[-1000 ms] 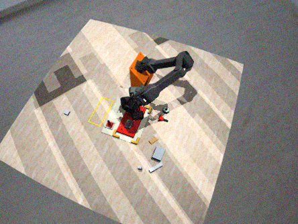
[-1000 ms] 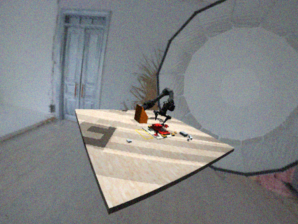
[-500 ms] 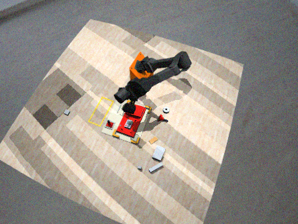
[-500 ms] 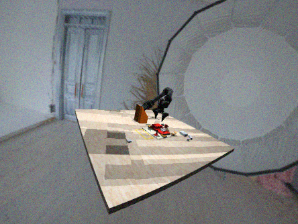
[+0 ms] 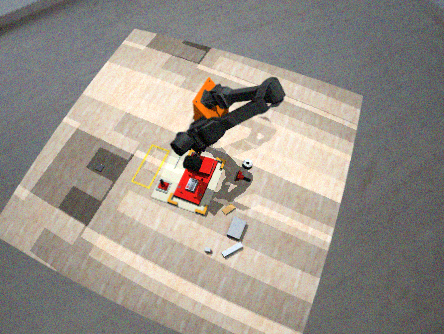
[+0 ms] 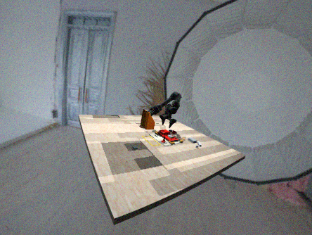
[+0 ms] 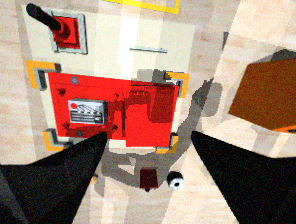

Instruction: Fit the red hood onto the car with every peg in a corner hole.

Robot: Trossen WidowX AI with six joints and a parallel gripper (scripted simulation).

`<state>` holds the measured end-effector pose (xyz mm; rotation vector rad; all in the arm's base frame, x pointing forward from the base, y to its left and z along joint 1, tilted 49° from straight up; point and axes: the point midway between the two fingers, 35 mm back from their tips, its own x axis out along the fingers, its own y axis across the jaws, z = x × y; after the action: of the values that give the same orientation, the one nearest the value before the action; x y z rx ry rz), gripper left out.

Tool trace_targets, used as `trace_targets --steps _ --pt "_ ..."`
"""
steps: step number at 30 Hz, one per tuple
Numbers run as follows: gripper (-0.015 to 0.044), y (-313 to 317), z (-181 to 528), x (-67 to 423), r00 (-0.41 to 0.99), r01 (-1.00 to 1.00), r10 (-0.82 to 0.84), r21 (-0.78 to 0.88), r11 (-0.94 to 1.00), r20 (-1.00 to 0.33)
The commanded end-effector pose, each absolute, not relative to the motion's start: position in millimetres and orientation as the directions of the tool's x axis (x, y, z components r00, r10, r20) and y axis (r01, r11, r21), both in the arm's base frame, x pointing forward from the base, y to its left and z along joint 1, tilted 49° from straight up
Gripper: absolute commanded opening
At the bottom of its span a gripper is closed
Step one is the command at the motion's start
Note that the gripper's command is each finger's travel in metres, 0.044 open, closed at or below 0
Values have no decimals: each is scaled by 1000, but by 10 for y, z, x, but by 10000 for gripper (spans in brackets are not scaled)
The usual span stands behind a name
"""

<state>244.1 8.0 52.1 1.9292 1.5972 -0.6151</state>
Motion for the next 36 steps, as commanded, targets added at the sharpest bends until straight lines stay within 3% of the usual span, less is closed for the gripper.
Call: trace_targets --steps 1,36 --pt "440 103 501 2437 187 982 732 120 -144 -656" --pt "440 257 363 2481 187 982 731 120 -144 -656"
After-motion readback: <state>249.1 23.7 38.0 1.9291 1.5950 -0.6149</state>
